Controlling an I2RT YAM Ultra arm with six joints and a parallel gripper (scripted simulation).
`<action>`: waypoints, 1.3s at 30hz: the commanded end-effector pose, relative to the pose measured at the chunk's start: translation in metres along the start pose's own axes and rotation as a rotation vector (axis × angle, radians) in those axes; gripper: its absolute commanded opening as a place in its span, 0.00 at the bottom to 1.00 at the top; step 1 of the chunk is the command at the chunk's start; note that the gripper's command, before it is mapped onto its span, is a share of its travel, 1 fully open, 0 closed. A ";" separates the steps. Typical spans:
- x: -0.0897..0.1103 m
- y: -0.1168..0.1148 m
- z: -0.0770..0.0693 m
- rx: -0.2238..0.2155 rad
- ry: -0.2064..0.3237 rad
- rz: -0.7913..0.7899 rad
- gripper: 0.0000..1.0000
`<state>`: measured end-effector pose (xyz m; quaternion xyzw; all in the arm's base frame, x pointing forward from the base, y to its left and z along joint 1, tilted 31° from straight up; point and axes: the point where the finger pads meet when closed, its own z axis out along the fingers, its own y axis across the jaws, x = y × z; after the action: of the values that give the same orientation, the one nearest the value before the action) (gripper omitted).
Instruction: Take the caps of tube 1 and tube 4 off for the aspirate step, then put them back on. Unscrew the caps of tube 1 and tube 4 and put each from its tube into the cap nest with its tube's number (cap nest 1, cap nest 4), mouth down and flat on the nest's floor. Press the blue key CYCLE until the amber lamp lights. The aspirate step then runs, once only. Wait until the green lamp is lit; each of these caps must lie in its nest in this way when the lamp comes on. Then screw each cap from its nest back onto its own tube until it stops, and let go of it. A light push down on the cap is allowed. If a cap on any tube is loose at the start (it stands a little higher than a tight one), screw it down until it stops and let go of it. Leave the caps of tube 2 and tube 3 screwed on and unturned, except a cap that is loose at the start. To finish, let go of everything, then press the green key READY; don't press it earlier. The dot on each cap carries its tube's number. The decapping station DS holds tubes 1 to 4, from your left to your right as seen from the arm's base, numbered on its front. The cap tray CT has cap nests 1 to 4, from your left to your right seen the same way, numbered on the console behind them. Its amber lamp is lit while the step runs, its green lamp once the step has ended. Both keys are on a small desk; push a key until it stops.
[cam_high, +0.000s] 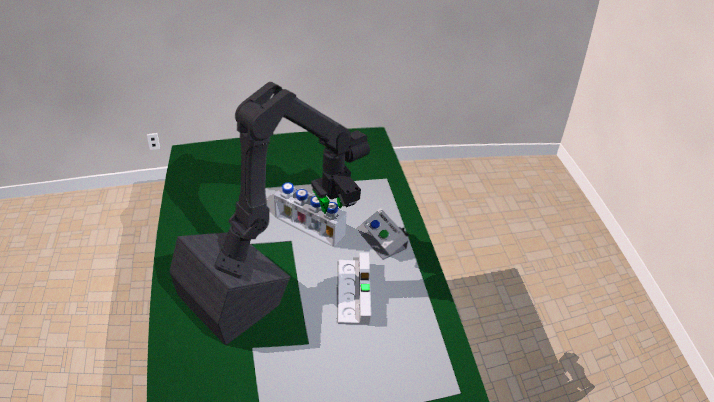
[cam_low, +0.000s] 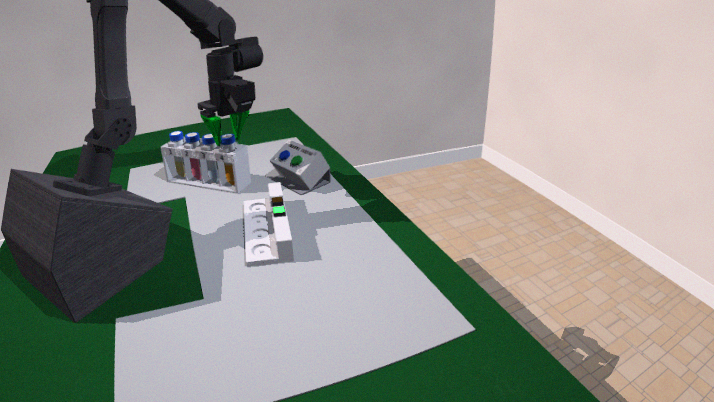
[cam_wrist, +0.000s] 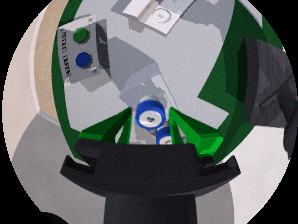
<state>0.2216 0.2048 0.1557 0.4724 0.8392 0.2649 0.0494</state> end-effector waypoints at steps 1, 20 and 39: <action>0.000 0.002 -0.003 -0.010 0.001 -0.033 0.49; 0.000 0.002 -0.005 -0.010 -0.002 -0.673 0.49; 0.000 0.001 -0.005 -0.009 -0.006 -1.353 0.49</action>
<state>0.2206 0.2035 0.1576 -0.0934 0.9583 0.1893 0.1928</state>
